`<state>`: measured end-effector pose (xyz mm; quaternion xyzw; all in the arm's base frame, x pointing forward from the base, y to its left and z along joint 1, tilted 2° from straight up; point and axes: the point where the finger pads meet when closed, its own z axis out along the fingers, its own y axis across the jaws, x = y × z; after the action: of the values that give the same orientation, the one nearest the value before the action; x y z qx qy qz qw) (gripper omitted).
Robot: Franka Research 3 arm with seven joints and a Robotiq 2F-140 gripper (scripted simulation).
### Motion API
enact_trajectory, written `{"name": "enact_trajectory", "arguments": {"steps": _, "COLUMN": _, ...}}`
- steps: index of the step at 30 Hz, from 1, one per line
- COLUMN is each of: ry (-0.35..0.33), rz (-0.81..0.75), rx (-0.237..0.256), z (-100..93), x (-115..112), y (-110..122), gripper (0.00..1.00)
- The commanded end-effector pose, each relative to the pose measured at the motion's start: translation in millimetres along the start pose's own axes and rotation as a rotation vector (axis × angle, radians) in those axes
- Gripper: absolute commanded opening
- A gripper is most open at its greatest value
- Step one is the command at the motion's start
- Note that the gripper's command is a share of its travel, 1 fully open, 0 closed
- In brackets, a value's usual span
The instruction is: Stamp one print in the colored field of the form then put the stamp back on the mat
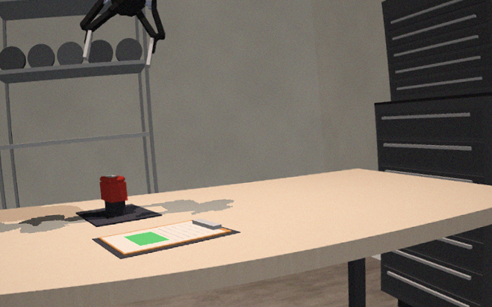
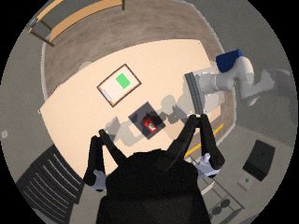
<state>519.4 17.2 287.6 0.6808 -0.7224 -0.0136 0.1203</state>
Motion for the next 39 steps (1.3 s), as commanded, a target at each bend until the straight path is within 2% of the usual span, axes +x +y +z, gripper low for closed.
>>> {"name": "enact_trajectory", "arguments": {"steps": 1, "ry": -0.01, "rz": -0.078, "rx": -0.005, "z": -1.3, "x": 0.6, "y": 0.9, "gripper": 1.0}}
{"name": "enact_trajectory", "arguments": {"steps": 21, "ry": -0.01, "rz": -0.078, "rx": -0.005, "z": -1.3, "x": 0.6, "y": 0.9, "gripper": 1.0}}
{"name": "enact_trajectory", "arguments": {"steps": 22, "ry": -0.033, "rz": -0.195, "rx": 0.025, "z": -22.1, "x": 5.5, "y": -3.3, "gripper": 1.0}}
{"name": "enact_trajectory", "arguments": {"steps": 30, "ry": -0.033, "rz": -0.195, "rx": 0.025, "z": -22.1, "x": 5.5, "y": -3.3, "gripper": 1.0}}
{"name": "enact_trajectory", "arguments": {"steps": 32, "ry": -0.063, "rz": -0.422, "rx": 0.094, "z": -64.3, "x": 16.3, "y": -9.1, "gripper": 1.0}}
{"name": "enact_trajectory", "arguments": {"steps": 34, "ry": -0.063, "rz": -0.422, "rx": 0.094, "z": -64.3, "x": 16.3, "y": -9.1, "gripper": 1.0}}
{"name": "enact_trajectory", "arguments": {"steps": 37, "ry": -0.058, "rz": -0.523, "rx": 0.165, "z": -127.5, "x": 33.9, "y": -11.1, "gripper": 1.0}}
{"name": "enact_trajectory", "arguments": {"steps": 38, "ry": -0.056, "rz": -0.543, "rx": 0.185, "z": -122.9, "x": 26.7, "y": -17.9, "gripper": 1.0}}
{"name": "enact_trajectory", "arguments": {"steps": 39, "ry": -0.056, "rz": -0.564, "rx": 0.203, "z": -97.8, "x": 8.9, "y": -28.9, "gripper": 1.0}}
